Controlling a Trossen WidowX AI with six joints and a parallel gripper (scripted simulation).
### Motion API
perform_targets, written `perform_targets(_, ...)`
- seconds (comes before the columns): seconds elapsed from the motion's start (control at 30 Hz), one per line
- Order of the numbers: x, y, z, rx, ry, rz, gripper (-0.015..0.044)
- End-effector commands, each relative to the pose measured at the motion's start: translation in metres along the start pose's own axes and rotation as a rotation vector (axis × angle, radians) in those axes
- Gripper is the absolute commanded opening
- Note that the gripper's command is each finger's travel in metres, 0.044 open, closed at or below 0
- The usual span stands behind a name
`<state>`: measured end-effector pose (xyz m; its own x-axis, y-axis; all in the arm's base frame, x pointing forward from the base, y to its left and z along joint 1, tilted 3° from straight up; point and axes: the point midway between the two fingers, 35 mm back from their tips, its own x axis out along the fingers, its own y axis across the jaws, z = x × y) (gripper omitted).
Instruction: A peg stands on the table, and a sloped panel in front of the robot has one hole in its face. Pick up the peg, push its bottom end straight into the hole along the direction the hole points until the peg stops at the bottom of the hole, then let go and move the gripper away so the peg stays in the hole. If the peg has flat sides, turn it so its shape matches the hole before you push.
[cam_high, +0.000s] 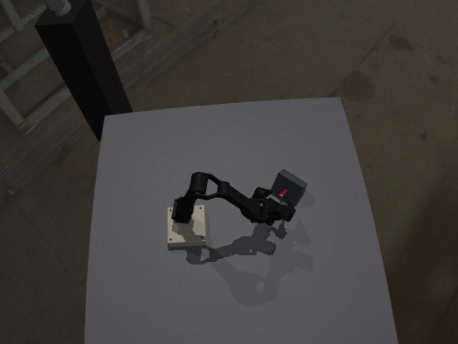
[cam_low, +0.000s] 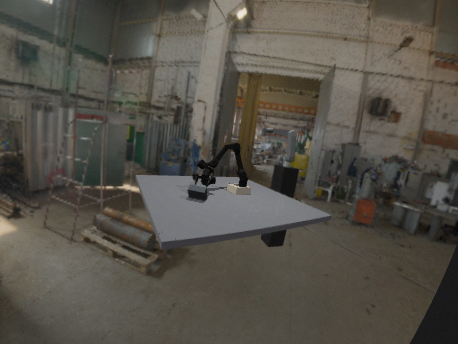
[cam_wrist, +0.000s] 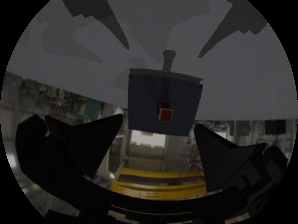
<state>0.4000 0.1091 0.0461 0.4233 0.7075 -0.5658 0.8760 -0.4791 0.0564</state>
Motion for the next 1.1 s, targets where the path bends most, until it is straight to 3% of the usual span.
perform_targets(0.0, -0.008, 0.000, 0.000, -0.004, 0.001, -0.003, 0.0440)
perform_targets(1.07, -0.065, 0.003, 0.000, 0.004, -0.002, 0.001, 0.0440)
